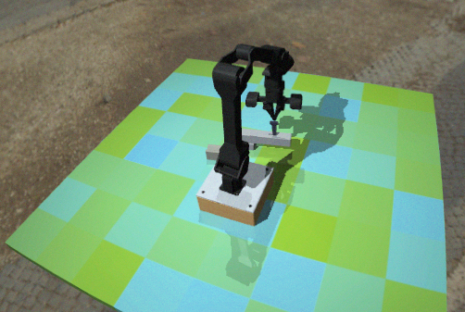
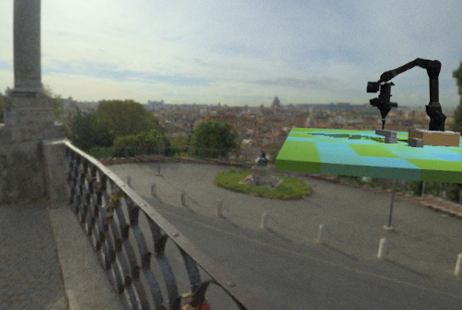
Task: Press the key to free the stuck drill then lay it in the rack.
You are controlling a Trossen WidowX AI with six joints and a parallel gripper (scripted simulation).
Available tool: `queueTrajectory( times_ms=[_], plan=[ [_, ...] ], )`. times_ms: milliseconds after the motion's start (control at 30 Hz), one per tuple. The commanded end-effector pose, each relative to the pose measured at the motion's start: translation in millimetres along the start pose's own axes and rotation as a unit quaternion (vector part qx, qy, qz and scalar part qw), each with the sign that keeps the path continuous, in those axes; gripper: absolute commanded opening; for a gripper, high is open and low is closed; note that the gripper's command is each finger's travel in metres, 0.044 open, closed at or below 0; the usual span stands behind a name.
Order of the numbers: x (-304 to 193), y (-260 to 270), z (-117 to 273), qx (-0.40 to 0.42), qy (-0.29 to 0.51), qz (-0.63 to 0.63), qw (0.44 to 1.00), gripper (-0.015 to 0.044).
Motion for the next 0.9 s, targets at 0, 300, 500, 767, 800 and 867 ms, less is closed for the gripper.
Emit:
queueTrajectory(
  times_ms=[0, 300, 500, 767, 800, 867],
  plan=[
    [-1.9, 1.7, -7.6, 0.006, 0.003, -0.003, 1.0, 0.0],
    [-1.9, 1.6, -10.6, 0.006, 0.003, -0.003, 1.0, 0.0],
    [-0.4, 0.7, -12.8, 0.006, 0.003, -0.003, 1.0, 0.0],
    [0.2, 0.5, -15.6, 0.006, 0.003, -0.003, 1.0, 0.0],
    [0.2, 0.5, -15.9, 0.006, 0.003, -0.003, 1.0, 0.0],
    [0.0, 0.5, -16.6, 0.006, 0.003, -0.003, 1.0, 0.0]
  ],
)
Point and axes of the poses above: the point midway between the two fingers, 35 mm back from their tips, its own z axis back along the fingers, its own y axis across the jaws, x = y × z, the point moved 2 cm from there along z, back along the fingers, and after that the axes turned 15 degrees about z, right-handed, at the moved point
